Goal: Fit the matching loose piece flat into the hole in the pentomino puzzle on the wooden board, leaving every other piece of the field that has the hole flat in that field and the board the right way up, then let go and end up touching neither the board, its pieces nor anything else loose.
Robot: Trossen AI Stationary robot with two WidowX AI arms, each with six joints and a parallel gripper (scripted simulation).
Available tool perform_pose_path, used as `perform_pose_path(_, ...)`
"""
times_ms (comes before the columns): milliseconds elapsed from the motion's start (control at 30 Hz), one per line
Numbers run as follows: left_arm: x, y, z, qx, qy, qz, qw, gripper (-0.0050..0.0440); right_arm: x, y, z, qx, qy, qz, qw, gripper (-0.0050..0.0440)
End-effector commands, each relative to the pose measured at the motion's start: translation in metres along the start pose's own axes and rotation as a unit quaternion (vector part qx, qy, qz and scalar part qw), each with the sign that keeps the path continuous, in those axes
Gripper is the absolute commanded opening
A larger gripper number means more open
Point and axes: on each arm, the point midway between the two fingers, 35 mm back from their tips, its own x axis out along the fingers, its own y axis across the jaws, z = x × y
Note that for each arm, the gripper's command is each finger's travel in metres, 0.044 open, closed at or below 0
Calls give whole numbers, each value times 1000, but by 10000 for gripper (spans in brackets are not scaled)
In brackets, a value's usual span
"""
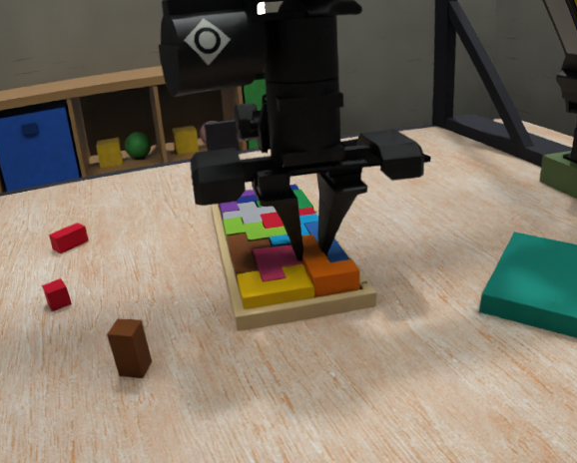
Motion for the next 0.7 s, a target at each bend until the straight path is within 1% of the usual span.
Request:
perform_pose_path(0, -8, 3, 0, 1, 1, 10, 1000, 120, -2, 0, 4, -1, -6, 0, 1000, 440)
perform_pose_path(100, -8, 3, 0, 1, 1, 10, 1000, 192, -2, 0, 4, -1, -6, 0, 1000, 440)
perform_pose_path(167, -8, 3, 0, 1, 1, 10, 1000, 192, -2, 0, 4, -1, -6, 0, 1000, 440)
perform_pose_path(300, -8, 3, 0, 1, 1, 10, 1000, 288, -2, 0, 4, -1, -6, 0, 1000, 440)
perform_pose_path(333, -8, 3, 0, 1, 1, 10, 1000, 296, -2, 0, 4, -1, -6, 0, 1000, 440)
perform_pose_path(500, -8, 3, 0, 1, 1, 10, 1000, 296, -2, 0, 4, -1, -6, 0, 1000, 440)
perform_pose_path(533, -4, 5, -1, 2, -1, 7, 1000, 296, -2, 0, 4, -1, -6, 0, 1000, 440)
perform_pose_path(567, -9, 4, 0, -1, 0, 12, 1000, 296, -2, 0, 4, -1, -6, 0, 1000, 440)
perform_pose_path(600, -8, 1, 1, -6, 0, 11, 1000, 296, -2, 0, 6, -2, -9, 1, 1000, 440)
perform_pose_path(633, -16, 3, 2, -10, 3, 23, 1000, 296, -3, 2, 11, -4, -18, 3, 1000, 440)
perform_pose_path(667, -19, 3, 4, -14, 5, 28, 999, 296, -4, 3, 19, -6, -30, 4, 1000, 440)
